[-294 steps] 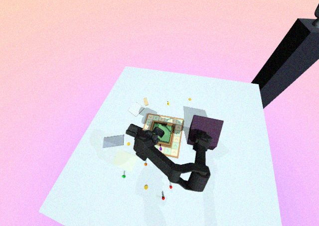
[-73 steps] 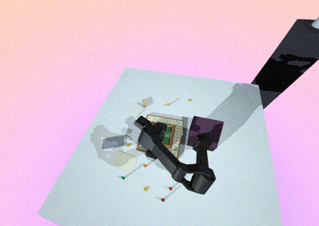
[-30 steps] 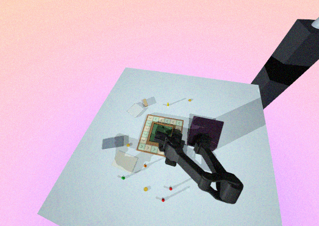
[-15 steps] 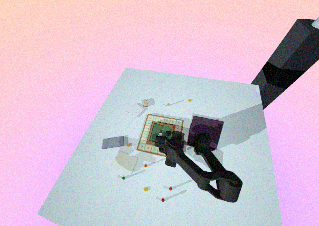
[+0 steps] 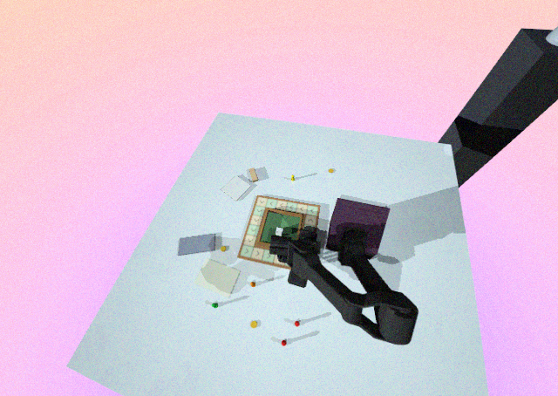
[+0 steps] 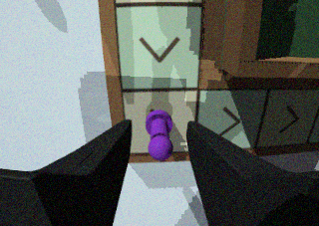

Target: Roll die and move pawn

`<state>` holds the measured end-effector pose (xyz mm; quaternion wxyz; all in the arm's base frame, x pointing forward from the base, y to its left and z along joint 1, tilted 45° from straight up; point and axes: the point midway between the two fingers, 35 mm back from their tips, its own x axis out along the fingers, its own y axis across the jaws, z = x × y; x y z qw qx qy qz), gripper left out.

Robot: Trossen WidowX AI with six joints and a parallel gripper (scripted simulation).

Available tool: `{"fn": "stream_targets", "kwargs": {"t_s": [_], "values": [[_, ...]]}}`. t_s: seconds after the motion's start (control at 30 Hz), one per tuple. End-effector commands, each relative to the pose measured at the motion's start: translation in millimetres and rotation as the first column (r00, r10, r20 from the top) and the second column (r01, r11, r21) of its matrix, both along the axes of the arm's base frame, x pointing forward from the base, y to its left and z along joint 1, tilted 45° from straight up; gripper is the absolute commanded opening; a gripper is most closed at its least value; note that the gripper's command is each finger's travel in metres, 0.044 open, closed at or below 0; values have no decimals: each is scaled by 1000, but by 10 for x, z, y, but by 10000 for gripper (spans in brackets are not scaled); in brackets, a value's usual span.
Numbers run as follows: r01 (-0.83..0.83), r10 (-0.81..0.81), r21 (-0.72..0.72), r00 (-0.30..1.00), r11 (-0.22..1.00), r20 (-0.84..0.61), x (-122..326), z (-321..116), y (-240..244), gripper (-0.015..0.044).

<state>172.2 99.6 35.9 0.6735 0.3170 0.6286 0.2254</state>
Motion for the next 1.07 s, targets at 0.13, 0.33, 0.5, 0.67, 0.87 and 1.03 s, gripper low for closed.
{"fn": "stream_targets", "kwargs": {"t_s": [0.13, 0.33, 0.5, 0.67, 0.87, 1.03], "values": [[-2, 2, -8, 1000, 1000, -5, -6, 160, -188, 341], [-2, 2, -1, 1000, 1000, -11, -47, 350, -357, 440], [5, -6, -38, 1000, 999, -12, 29, 284, -735, 440], [-5, 4, -41, 1000, 999, -15, -14, 190, -1279, 440], [-23, 23, 5, 1000, 1000, 4, -198, 107, -1730, 440], [-3, 3, -4, 1000, 1000, -7, -158, 110, -1660, 440]]}}
